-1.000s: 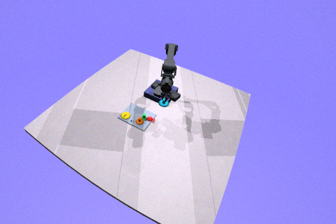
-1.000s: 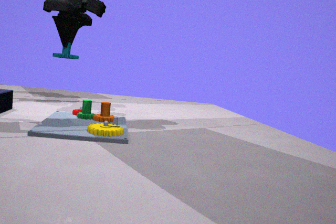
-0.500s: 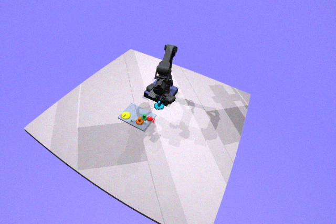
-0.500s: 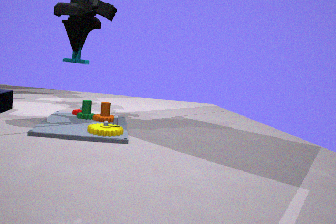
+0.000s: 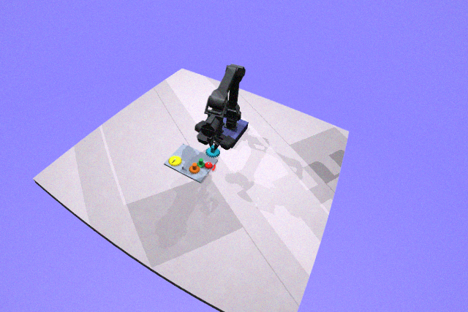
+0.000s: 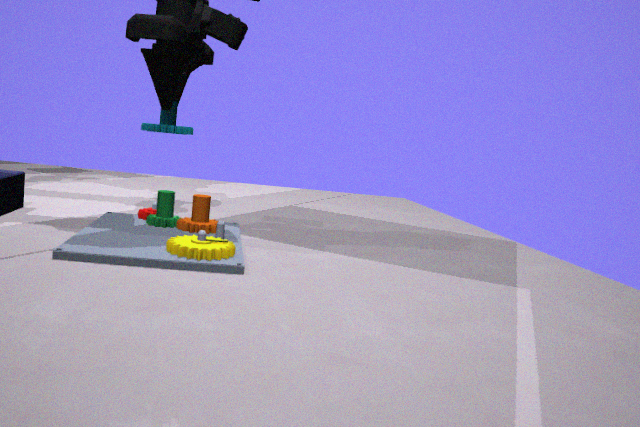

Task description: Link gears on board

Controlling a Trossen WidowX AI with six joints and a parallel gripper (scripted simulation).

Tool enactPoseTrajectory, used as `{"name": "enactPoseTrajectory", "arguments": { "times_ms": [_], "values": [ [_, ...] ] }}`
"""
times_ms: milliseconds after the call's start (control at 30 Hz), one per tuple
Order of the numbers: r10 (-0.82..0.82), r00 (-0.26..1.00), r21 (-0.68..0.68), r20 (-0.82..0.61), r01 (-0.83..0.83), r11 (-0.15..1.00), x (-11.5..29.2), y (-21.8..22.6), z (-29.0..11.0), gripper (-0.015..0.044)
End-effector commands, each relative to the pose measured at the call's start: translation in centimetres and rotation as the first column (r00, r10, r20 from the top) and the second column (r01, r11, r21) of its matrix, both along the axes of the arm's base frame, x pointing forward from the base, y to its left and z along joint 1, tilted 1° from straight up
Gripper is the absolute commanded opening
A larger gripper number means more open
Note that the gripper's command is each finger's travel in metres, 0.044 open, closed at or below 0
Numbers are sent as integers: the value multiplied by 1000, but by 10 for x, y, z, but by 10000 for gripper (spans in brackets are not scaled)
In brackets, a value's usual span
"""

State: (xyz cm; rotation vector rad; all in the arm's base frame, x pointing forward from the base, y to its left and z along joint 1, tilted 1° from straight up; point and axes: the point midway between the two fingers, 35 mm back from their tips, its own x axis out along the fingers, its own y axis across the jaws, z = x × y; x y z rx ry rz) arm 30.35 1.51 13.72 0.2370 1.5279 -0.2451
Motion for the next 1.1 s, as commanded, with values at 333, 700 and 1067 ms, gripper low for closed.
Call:
{"name": "enactPoseTrajectory", "arguments": {
  "times_ms": [333,700,1067],
  "values": [
    [4,1000,-4,5,-4,1000,26,-31,-12,0],
    [3,1000,-3,5,-3,1000,42,-59,-24,0],
    [4,1000,-5,1,-4,1000,56,-91,-38,0]
  ]
}}
